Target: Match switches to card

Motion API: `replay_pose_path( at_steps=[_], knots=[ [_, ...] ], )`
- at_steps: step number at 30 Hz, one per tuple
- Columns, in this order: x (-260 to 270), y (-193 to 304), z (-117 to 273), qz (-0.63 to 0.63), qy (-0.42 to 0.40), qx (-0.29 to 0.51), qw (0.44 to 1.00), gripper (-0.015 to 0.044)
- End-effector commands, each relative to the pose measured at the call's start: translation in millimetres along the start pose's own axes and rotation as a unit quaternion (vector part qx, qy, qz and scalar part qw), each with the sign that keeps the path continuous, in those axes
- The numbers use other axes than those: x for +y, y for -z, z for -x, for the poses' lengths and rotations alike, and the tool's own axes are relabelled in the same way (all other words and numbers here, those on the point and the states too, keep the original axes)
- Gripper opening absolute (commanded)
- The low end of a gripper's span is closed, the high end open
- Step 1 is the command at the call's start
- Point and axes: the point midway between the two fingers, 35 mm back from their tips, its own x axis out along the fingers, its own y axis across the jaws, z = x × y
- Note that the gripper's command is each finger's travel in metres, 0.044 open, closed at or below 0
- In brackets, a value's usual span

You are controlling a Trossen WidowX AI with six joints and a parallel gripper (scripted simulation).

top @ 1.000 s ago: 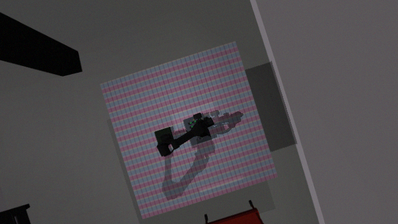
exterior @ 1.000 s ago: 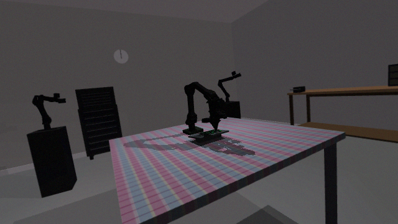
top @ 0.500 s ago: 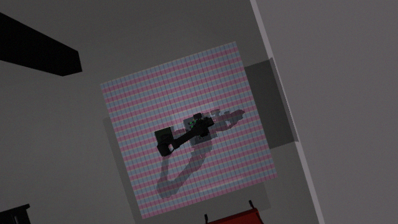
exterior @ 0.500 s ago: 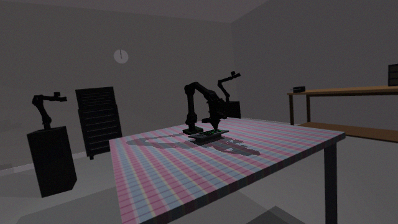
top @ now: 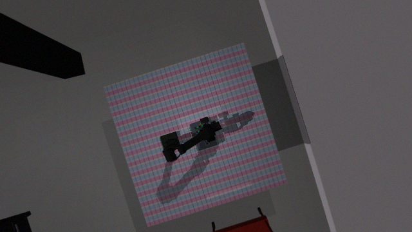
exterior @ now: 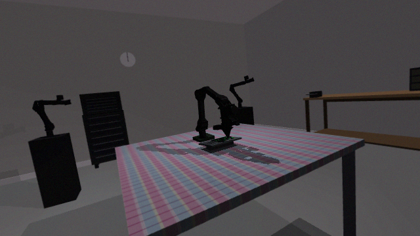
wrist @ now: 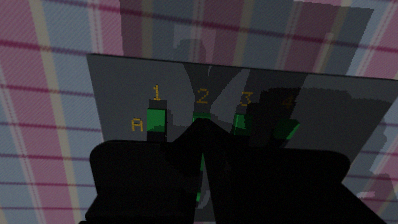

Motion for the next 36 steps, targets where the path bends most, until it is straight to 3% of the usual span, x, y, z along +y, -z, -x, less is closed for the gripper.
replay_pose_path(
  at_steps=[1,16,23,36],
  knots=[
    [0.4,0.8,-1.5,0.002,-0.001,0.002,1.000,0.0000],
    [0.4,0.7,-3.5,0.002,-0.001,0.002,1.000,0.0000],
    [0.2,3.0,62.1,0.002,-0.002,-0.011,1.000,0.0000],
    [-34.8,21.0,53.6,0.002,0.000,-0.013,1.000,0.0000]
  ],
)
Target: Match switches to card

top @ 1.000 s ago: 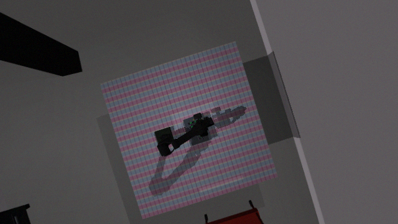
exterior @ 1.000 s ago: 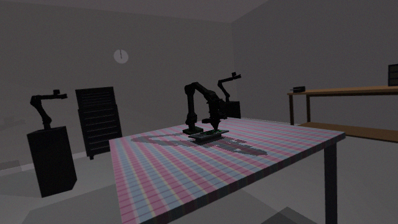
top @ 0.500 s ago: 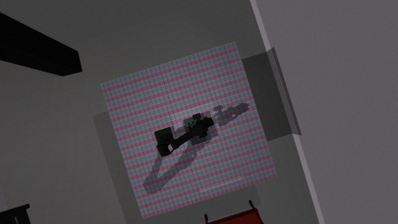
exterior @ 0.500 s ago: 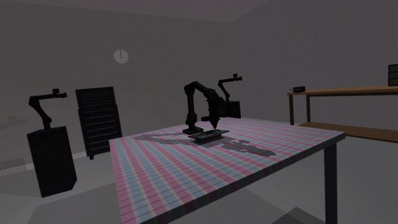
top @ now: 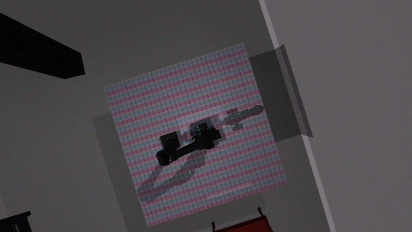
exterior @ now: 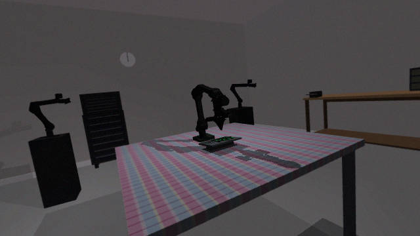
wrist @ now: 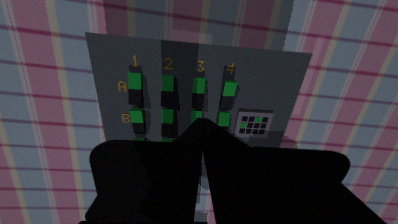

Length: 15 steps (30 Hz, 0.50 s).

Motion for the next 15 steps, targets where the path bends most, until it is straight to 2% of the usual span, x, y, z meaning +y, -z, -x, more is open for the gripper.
replay_pose_path(
  at_steps=[1,3,15],
  knots=[
    [0.0,3.4,-15.9,0.006,-0.002,-0.003,1.000,0.0000],
    [0.0,4.4,-31.4,0.006,-0.002,-0.009,1.000,0.0000],
    [0.0,4.8,-44.8,0.006,-0.002,-0.010,1.000,0.0000]
  ],
)
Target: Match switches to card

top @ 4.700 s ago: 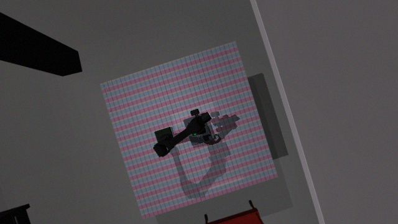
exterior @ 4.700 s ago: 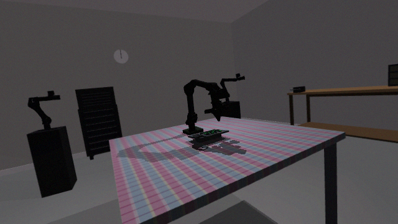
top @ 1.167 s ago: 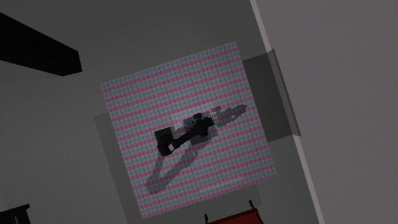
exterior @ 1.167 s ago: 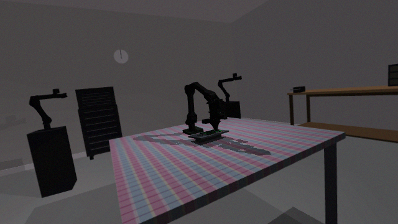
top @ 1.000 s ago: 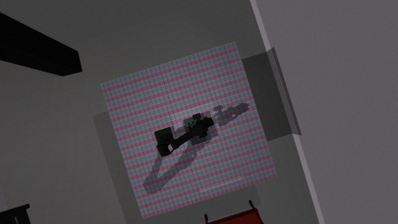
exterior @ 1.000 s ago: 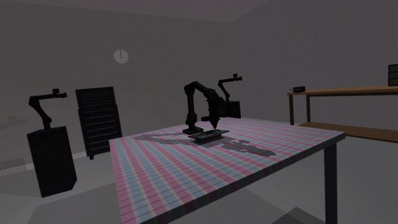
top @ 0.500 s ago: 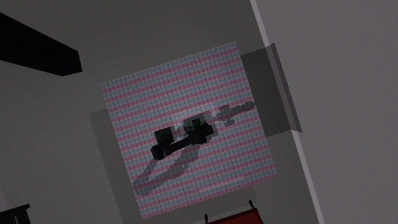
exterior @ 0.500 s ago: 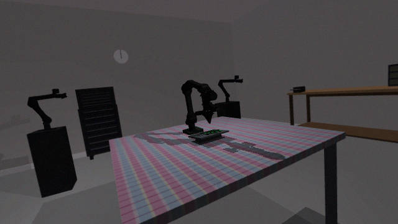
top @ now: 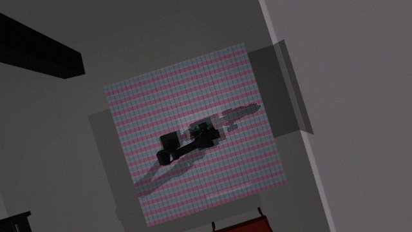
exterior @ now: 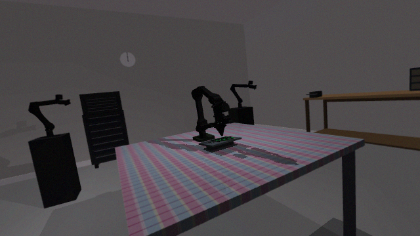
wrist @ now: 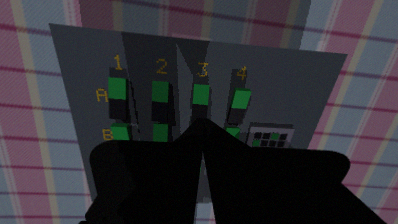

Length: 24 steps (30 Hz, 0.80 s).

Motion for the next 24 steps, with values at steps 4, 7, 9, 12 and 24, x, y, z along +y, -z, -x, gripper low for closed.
replay_pose_path(
  at_steps=[4,7,9,12,24],
  knots=[
    [0.5,1.9,-9.4,0.002,-0.002,0.003,1.000,0.0000],
    [0.5,2.0,-14.4,0.002,-0.002,0.003,1.000,0.0000],
    [0.5,2.1,-16.5,0.002,-0.002,0.003,1.000,0.0000],
    [0.5,2.1,-16.8,0.002,-0.002,0.003,1.000,0.0000],
    [0.5,2.1,-16.8,0.002,-0.002,0.003,1.000,0.0000]
  ],
)
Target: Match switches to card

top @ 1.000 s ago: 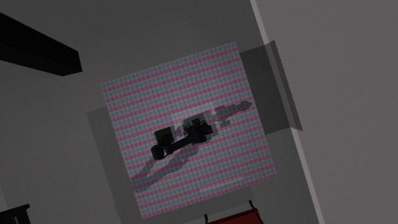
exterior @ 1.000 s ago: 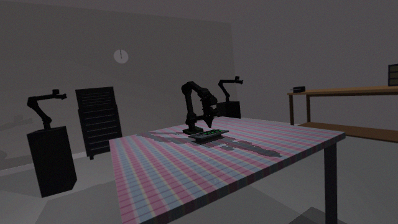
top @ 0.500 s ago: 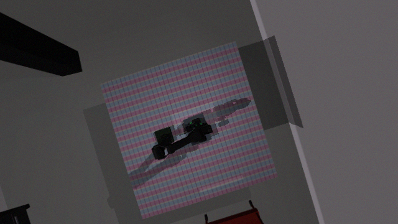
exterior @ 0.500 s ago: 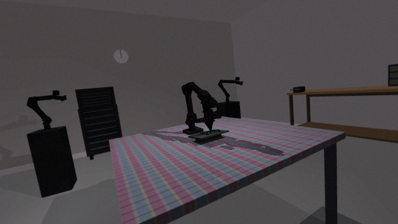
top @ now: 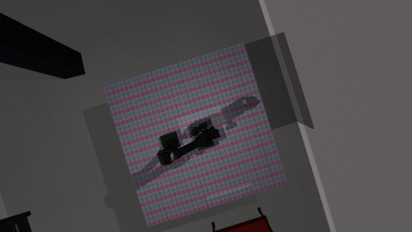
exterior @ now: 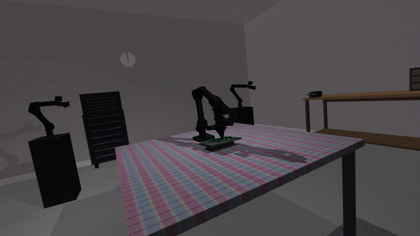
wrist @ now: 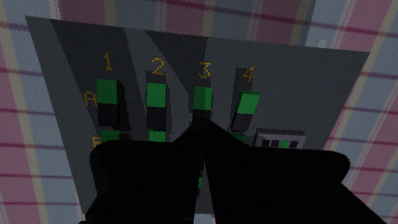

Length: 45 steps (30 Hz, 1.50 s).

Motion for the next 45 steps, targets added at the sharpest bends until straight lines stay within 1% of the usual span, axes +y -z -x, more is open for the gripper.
replay_pose_path(
  at_steps=[1,45],
  knots=[
    [0.4,0.3,-0.7,0.002,-0.002,0.001,1.000,0.0000],
    [0.4,0.5,-5.4,0.002,-0.002,0.001,1.000,0.0000]
  ],
)
